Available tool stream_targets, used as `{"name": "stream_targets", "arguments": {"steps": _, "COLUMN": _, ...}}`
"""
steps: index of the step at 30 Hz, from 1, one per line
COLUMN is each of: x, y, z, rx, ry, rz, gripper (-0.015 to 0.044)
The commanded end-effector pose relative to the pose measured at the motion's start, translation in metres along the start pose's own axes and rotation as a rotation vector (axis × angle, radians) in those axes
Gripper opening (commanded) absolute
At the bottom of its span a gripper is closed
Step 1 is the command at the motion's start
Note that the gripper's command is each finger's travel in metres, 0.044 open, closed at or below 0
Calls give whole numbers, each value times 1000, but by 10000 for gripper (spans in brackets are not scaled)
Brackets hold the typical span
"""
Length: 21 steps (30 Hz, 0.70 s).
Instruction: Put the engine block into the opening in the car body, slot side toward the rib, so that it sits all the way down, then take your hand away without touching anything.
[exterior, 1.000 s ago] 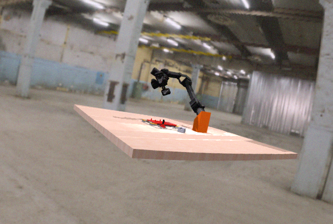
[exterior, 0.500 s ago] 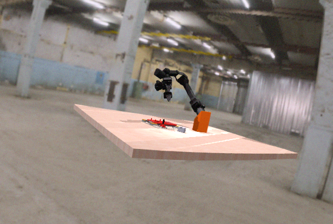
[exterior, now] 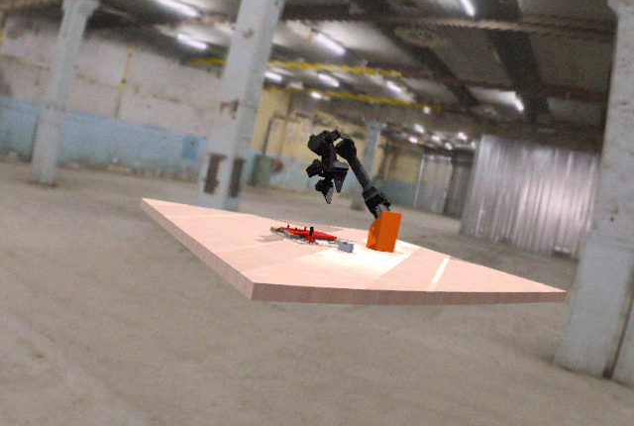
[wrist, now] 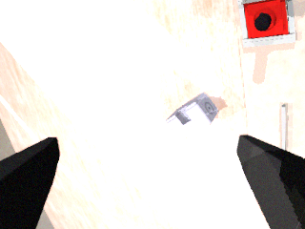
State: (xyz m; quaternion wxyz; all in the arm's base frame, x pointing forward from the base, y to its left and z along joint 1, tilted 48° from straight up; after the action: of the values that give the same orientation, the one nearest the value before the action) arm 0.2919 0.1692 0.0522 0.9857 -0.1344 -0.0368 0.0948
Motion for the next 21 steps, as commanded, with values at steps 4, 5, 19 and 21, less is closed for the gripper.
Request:
{"name": "stream_targets", "arguments": {"steps": 4, "x": -16, "y": 11, "z": -24, "rx": -119, "ry": 58, "rz": 165, "gripper": 440}}
{"name": "stream_targets", "arguments": {"steps": 5, "x": -18, "y": 13, "z": -27, "rx": -137, "ry": 66, "rz": 191, "gripper": 440}}
{"name": "stream_targets", "arguments": {"steps": 19, "x": -53, "y": 32, "z": -68, "rx": -393, "ry": 175, "rz": 566, "gripper": 440}}
{"name": "stream_targets", "arguments": {"steps": 21, "x": -57, "y": 34, "z": -74, "rx": -430, "ry": 190, "rz": 620, "gripper": 440}}
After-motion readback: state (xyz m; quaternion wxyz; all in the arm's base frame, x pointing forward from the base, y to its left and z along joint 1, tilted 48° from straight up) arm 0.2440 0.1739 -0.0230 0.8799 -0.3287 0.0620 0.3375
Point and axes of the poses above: the point midway between the two fingers, 35 mm back from their tips, its own z axis back along the fingers, its own y axis across the jaws, x = y × z, the point moved 3 cm from there along z, back along the fingers, and after that the axes turned 12 degrees about z, right-handed, at the moved point
